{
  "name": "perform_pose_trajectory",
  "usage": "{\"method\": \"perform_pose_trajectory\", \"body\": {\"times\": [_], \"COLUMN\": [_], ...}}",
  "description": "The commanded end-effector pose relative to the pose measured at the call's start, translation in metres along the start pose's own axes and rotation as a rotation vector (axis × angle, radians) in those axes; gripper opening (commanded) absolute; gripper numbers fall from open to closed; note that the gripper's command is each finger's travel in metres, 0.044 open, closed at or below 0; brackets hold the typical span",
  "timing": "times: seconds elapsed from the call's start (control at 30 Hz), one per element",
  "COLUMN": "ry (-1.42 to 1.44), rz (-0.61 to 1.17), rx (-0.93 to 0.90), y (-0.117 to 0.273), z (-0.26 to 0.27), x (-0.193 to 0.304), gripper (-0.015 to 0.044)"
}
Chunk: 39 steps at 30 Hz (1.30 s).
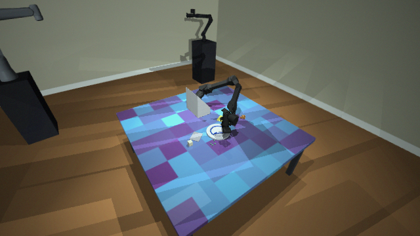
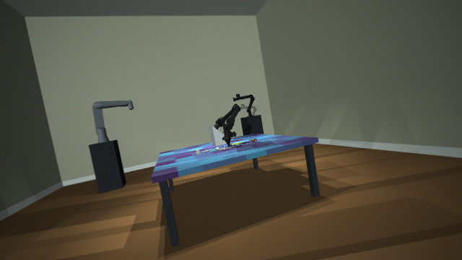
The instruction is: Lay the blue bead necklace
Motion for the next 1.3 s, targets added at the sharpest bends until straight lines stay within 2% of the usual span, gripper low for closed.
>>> {"method": "perform_pose_trajectory", "body": {"times": [0.0, 0.93, 1.27], "ry": [0.001, -0.006, 0.000], "rz": [0.000, -0.001, 0.000], "rx": [0.000, -0.005, 0.001], "y": [0.0001, -0.0025, 0.0010], "z": [0.0001, -0.0089, -0.0093], "x": [-0.0001, -0.0051, -0.0054], "gripper": [0.0000, 0.0000, 0.0263]}}
Point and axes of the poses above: the point midway between the two fingers, 35 mm back from their tips, its own y axis back along the fingers, its own z axis across the jaws, x = y × z, the point moved 3 cm from there along y, back along the fingers, and after that the axes turned 9 degrees about -y, right-handed, at the moved point
